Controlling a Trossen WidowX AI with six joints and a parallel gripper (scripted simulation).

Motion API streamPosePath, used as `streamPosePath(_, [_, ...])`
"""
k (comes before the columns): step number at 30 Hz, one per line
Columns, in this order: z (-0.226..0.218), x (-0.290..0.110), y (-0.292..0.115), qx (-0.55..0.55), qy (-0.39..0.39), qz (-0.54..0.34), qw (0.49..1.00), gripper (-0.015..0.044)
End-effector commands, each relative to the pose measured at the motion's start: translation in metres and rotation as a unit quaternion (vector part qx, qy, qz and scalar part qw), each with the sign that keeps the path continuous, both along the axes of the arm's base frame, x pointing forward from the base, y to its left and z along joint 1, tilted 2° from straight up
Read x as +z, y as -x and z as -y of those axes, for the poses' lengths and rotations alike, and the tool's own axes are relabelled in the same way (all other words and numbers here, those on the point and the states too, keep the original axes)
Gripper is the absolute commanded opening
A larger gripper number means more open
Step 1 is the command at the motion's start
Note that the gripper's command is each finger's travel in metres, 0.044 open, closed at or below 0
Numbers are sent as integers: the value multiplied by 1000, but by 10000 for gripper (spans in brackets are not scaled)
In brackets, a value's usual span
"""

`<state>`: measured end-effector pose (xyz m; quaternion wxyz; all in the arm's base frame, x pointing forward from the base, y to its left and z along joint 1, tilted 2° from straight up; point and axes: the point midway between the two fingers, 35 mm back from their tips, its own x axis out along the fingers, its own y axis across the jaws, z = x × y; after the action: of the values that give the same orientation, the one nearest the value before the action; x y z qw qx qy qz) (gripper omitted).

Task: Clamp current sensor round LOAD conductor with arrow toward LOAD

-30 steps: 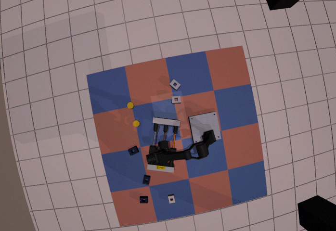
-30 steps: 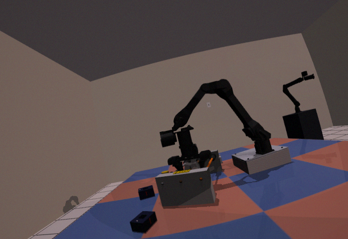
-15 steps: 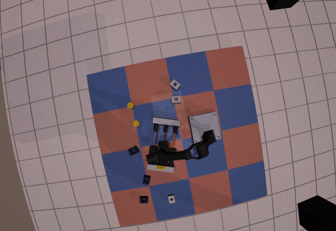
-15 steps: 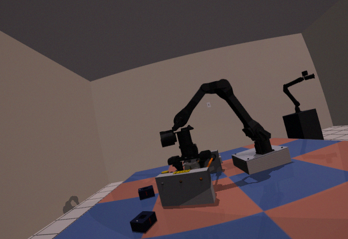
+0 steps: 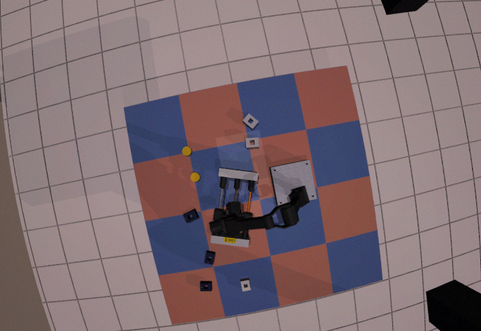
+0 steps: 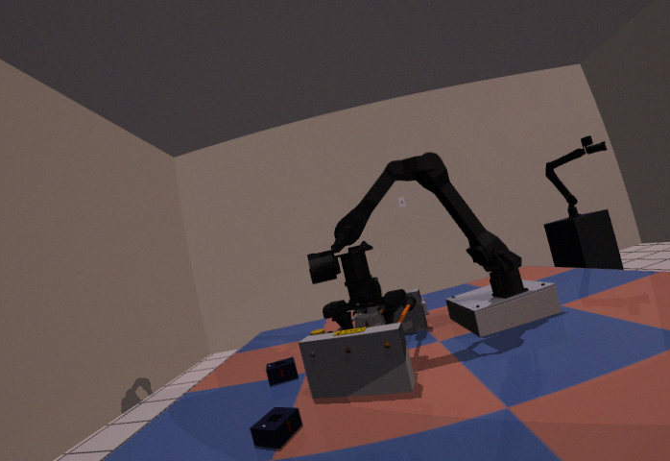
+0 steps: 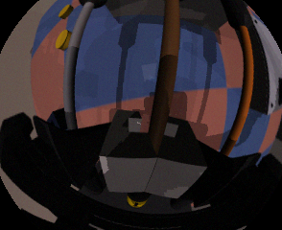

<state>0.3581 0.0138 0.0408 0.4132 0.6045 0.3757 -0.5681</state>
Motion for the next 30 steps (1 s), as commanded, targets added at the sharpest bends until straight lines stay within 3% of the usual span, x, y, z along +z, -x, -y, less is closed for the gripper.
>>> streamPosePath(1, [0, 1, 0, 0, 0, 0, 1000, 0])
streamPosePath(30, [0, 17, 1, 2, -1, -3, 1000, 0])
